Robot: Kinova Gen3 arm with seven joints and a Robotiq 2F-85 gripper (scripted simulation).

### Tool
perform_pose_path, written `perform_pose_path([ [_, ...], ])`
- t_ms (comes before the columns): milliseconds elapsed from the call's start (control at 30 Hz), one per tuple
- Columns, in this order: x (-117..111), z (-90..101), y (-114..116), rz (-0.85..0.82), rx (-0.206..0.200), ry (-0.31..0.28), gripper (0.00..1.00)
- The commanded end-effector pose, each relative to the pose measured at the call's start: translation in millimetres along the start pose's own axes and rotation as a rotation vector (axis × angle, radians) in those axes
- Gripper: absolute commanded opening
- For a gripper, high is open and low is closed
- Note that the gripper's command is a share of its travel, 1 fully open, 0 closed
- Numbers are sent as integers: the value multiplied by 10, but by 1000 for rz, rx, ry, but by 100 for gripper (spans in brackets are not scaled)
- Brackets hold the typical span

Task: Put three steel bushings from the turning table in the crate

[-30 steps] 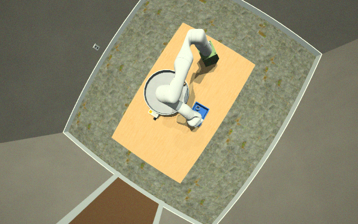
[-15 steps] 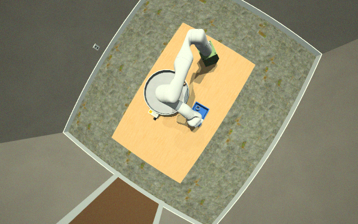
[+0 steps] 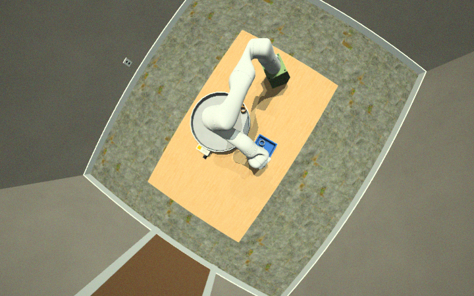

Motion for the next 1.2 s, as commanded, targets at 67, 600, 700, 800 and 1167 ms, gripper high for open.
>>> perform_pose_path([
  [67, -6, 67, 52, -4, 10, 7, 19],
  [600, -3, 611, 42, -4, 10, 6, 19],
  [700, -3, 611, 42, -4, 10, 6, 19],
  [800, -4, 606, 37, -3, 9, 6, 19],
  [1167, -4, 606, 37, -3, 9, 6, 19],
])
Point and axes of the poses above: the point where the finger pads meet when closed, its own z axis back along the fingers, its own y axis across the jaws, x = y × z, the point moved 3 cm from there along z, back along the fingers, and after that the axes turned 2 degrees about -z, right-handed, at the moved point
